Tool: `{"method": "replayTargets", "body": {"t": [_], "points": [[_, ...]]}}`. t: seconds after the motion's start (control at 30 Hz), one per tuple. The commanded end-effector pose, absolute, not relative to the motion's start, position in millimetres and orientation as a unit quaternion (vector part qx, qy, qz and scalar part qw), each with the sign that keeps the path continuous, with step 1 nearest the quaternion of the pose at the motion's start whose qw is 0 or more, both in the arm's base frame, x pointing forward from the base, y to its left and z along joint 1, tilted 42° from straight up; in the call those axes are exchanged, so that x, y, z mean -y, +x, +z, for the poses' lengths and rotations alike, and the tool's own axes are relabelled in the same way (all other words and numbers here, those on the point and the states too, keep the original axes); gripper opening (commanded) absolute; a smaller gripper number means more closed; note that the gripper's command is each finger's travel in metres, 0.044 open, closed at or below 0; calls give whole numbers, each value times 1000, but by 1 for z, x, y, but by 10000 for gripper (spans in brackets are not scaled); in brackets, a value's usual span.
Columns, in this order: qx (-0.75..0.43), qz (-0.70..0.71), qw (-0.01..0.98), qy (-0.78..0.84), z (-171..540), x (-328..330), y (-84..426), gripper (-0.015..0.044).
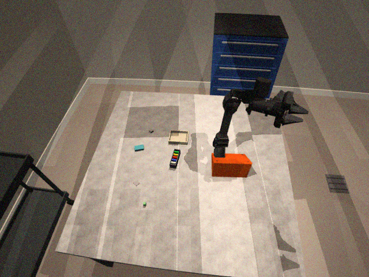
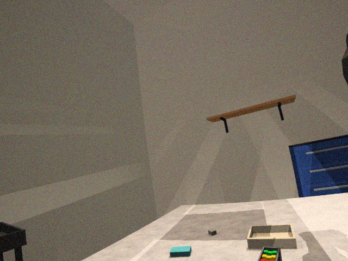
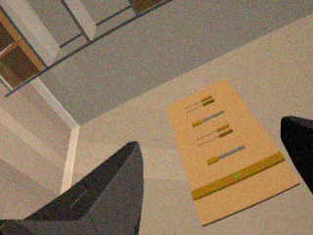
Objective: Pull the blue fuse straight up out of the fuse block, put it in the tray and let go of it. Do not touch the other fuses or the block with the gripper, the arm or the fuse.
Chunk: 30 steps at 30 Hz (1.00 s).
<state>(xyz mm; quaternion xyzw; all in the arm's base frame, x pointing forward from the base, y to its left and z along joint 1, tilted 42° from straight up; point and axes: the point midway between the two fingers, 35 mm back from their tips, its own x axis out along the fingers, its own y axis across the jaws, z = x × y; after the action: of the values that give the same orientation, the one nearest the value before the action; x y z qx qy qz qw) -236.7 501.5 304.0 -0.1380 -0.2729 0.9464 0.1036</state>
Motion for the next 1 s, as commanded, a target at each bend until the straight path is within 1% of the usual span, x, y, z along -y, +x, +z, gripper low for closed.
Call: {"method": "replayTargets", "body": {"t": [0.0, 0.07, 0.23, 0.27, 0.43, 0.6, 0.77, 0.97], "points": [[268, 947, 107, -140, 303, -503, -234, 267], [232, 950, 137, -159, 292, -513, -216, 214], [98, 941, 243, -216, 254, -538, -145, 83], [75, 936, 261, -224, 247, -541, -132, 74], [-60, 891, 365, -262, 207, -547, -56, 74], [-187, 820, 461, -283, 169, -536, 19, 74], [-302, 727, 544, -291, 134, -509, 89, 74], [-424, 588, 627, -286, 95, -458, 165, 74]]}}
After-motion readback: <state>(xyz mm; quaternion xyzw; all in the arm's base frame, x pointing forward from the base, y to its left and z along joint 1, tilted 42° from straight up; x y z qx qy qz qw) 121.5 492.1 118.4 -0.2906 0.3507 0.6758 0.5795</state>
